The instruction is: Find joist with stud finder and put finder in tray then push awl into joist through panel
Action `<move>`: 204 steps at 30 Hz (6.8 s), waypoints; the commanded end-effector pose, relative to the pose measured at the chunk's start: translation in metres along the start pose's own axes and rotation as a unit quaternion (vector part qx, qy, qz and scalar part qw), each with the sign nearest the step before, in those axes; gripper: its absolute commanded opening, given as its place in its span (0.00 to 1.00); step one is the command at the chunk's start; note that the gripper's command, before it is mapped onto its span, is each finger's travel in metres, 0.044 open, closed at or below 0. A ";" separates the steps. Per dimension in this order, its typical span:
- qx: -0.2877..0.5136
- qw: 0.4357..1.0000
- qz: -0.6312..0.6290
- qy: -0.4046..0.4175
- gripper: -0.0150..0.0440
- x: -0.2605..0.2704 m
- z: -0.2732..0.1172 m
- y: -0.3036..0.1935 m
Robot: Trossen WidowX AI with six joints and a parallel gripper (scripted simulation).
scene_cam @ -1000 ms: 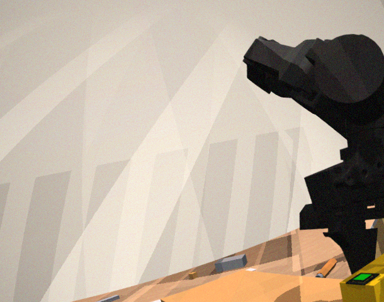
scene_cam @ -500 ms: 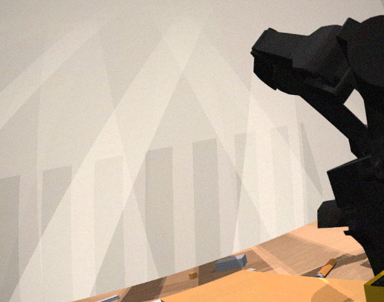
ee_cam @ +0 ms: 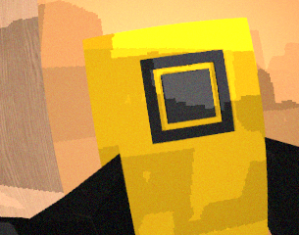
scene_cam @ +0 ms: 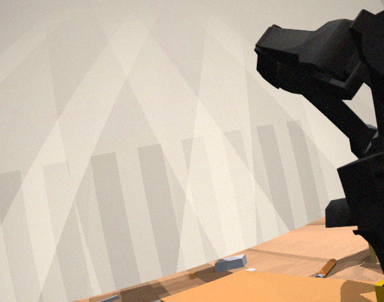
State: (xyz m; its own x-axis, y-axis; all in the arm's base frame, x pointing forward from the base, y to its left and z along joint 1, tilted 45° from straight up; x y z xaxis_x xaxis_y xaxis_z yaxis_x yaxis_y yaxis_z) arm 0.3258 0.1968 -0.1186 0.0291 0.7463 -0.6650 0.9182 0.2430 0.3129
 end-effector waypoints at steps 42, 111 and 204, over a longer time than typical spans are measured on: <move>0.002 1.000 -0.001 -0.001 0.25 -0.075 0.001 0.008; 0.002 1.000 -0.004 -0.005 0.25 -0.206 0.002 0.025; 0.001 1.000 -0.004 -0.009 0.25 -0.385 -0.001 0.049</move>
State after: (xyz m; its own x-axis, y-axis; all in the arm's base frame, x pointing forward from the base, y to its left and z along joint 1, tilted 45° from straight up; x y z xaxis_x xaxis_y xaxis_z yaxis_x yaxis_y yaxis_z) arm 0.3586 -0.0712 0.1466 0.0215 0.7335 -0.6793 0.9197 0.2519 0.3011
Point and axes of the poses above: the point midway between the two fingers, 35 mm back from their tips, its own z axis out along the fingers, its own x axis across the jaws, y = z × x, the point moved 3 cm from there along -z, back along the fingers, and after that the axes turned 7 degrees about z, right-handed, at the moved point
